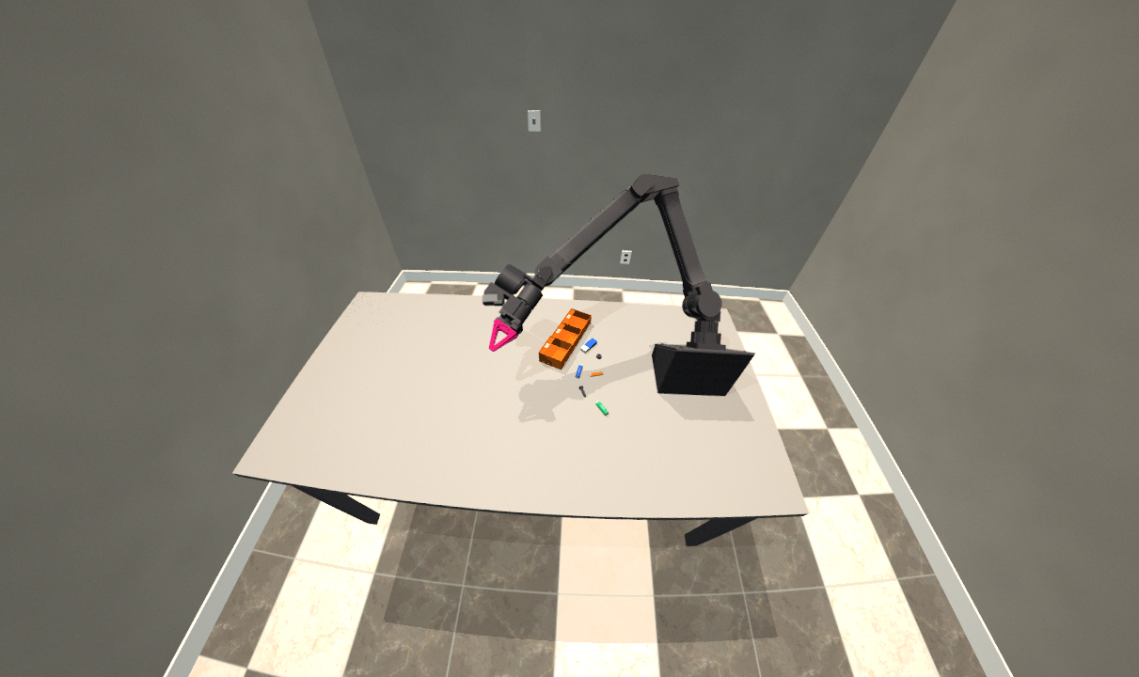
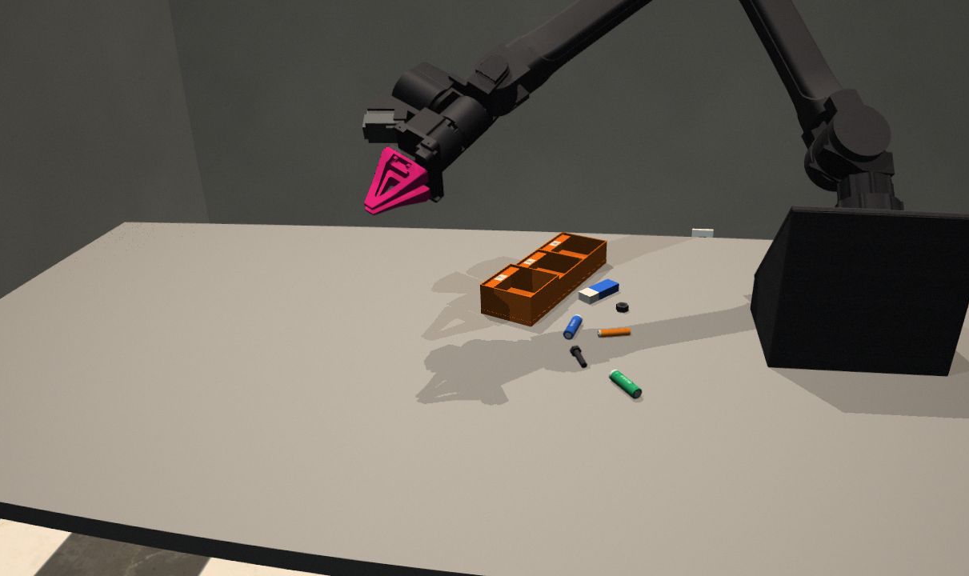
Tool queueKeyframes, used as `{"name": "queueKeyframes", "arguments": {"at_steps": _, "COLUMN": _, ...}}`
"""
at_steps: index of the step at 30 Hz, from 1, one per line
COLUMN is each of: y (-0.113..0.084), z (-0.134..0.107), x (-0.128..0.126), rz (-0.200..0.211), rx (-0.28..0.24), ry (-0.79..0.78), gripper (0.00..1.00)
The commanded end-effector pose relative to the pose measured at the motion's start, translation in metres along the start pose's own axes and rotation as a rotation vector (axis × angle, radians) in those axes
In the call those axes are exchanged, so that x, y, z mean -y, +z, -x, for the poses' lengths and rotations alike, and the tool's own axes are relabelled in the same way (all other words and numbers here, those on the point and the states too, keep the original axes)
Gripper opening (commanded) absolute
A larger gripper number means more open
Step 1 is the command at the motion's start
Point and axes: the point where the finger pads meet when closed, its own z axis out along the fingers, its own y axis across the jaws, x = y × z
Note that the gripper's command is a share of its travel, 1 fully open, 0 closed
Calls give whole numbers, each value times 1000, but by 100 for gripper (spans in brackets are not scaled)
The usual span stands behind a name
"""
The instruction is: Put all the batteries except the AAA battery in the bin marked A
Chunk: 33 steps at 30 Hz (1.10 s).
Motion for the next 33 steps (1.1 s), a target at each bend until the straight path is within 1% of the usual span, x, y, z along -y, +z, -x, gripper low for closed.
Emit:
{"name": "queueKeyframes", "arguments": {"at_steps": 1, "y": -14, "z": -12, "x": -27, "rz": -27, "rx": -58, "ry": 33, "gripper": 8}}
{"name": "queueKeyframes", "arguments": {"at_steps": 2, "y": -16, "z": -21, "x": -28, "rz": -28, "rx": -58, "ry": 33, "gripper": 8}}
{"name": "queueKeyframes", "arguments": {"at_steps": 4, "y": -21, "z": -36, "x": -29, "rz": -100, "rx": -124, "ry": 54, "gripper": 8}}
{"name": "queueKeyframes", "arguments": {"at_steps": 5, "y": -23, "z": -44, "x": -30, "rz": -107, "rx": -131, "ry": 56, "gripper": 8}}
{"name": "queueKeyframes", "arguments": {"at_steps": 6, "y": -24, "z": -46, "x": -30, "rz": -107, "rx": -131, "ry": 56, "gripper": 8}}
{"name": "queueKeyframes", "arguments": {"at_steps": 8, "y": -30, "z": -61, "x": -30, "rz": -185, "rx": -192, "ry": 69, "gripper": 8}}
{"name": "queueKeyframes", "arguments": {"at_steps": 9, "y": -33, "z": -69, "x": -30, "rz": -192, "rx": -198, "ry": 71, "gripper": 8}}
{"name": "queueKeyframes", "arguments": {"at_steps": 11, "y": -42, "z": -84, "x": -30, "rz": -274, "rx": -255, "ry": 76, "gripper": 8}}
{"name": "queueKeyframes", "arguments": {"at_steps": 13, "y": -47, "z": -94, "x": -30, "rz": -280, "rx": -260, "ry": 77, "gripper": 8}}
{"name": "queueKeyframes", "arguments": {"at_steps": 15, "y": -47, "z": -94, "x": -30, "rz": -280, "rx": -260, "ry": 77, "gripper": 8}}
{"name": "queueKeyframes", "arguments": {"at_steps": 16, "y": -52, "z": -101, "x": -29, "rz": -323, "rx": -286, "ry": 76, "gripper": 8}}
{"name": "queueKeyframes", "arguments": {"at_steps": 17, "y": -57, "z": -81, "x": -37, "rz": -352, "rx": -268, "ry": 75, "gripper": 8}}
{"name": "queueKeyframes", "arguments": {"at_steps": 18, "y": -62, "z": -115, "x": -28, "rz": -371, "rx": -316, "ry": 75, "gripper": 8}}
{"name": "queueKeyframes", "arguments": {"at_steps": 20, "y": -73, "z": -127, "x": -27, "rz": -460, "rx": -362, "ry": 64, "gripper": 8}}
{"name": "queueKeyframes", "arguments": {"at_steps": 22, "y": -81, "z": -137, "x": -26, "rz": -465, "rx": -366, "ry": 64, "gripper": 8}}
{"name": "queueKeyframes", "arguments": {"at_steps": 24, "y": -93, "z": -148, "x": -24, "rz": -555, "rx": -406, "ry": 46, "gripper": 8}}
{"name": "queueKeyframes", "arguments": {"at_steps": 25, "y": -99, "z": -154, "x": -23, "rz": -561, "rx": -408, "ry": 45, "gripper": 8}}
{"name": "queueKeyframes", "arguments": {"at_steps": 26, "y": -101, "z": -155, "x": -23, "rz": -561, "rx": -408, "ry": 45, "gripper": 8}}
{"name": "queueKeyframes", "arguments": {"at_steps": 28, "y": -115, "z": -165, "x": -21, "rz": -652, "rx": -441, "ry": 19, "gripper": 8}}
{"name": "queueKeyframes", "arguments": {"at_steps": 29, "y": -121, "z": -170, "x": -20, "rz": -657, "rx": -444, "ry": 18, "gripper": 8}}
{"name": "queueKeyframes", "arguments": {"at_steps": 30, "y": -128, "z": -174, "x": -19, "rz": -703, "rx": -457, "ry": 1, "gripper": 8}}
{"name": "queueKeyframes", "arguments": {"at_steps": 32, "y": -128, "z": -174, "x": -19, "rz": -703, "rx": -457, "ry": 1, "gripper": 8}}
{"name": "queueKeyframes", "arguments": {"at_steps": 33, "y": -131, "z": -173, "x": -20, "rz": -746, "rx": -465, "ry": -16, "gripper": 8}}
